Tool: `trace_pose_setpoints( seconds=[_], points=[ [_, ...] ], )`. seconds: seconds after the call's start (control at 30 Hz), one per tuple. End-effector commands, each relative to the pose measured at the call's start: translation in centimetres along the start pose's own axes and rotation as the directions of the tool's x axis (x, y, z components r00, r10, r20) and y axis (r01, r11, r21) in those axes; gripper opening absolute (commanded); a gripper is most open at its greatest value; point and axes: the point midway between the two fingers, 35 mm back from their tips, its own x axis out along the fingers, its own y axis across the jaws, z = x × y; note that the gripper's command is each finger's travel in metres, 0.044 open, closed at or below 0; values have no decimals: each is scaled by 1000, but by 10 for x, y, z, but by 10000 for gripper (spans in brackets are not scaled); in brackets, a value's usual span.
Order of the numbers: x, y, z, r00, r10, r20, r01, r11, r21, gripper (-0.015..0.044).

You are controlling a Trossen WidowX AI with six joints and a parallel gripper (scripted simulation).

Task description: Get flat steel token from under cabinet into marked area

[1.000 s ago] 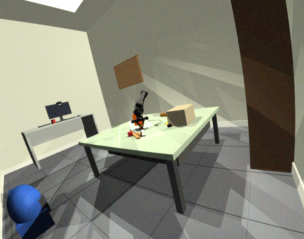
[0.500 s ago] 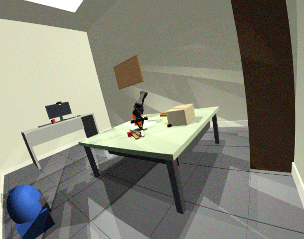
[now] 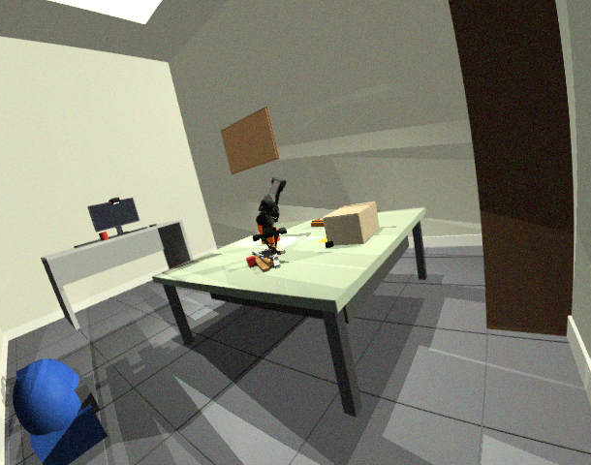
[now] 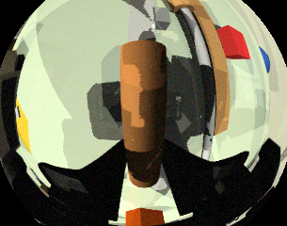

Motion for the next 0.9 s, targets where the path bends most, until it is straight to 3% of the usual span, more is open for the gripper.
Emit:
trace_pose_setpoints(
  seconds=[0.0, 0.87],
  points=[
    [-5, -4, 7, 1000, -5, 18, 5, 1000, 0, 0],
    [-6, -12, 23, 1000, -6, 19, 6, 1000, 0, 0]
  ],
)
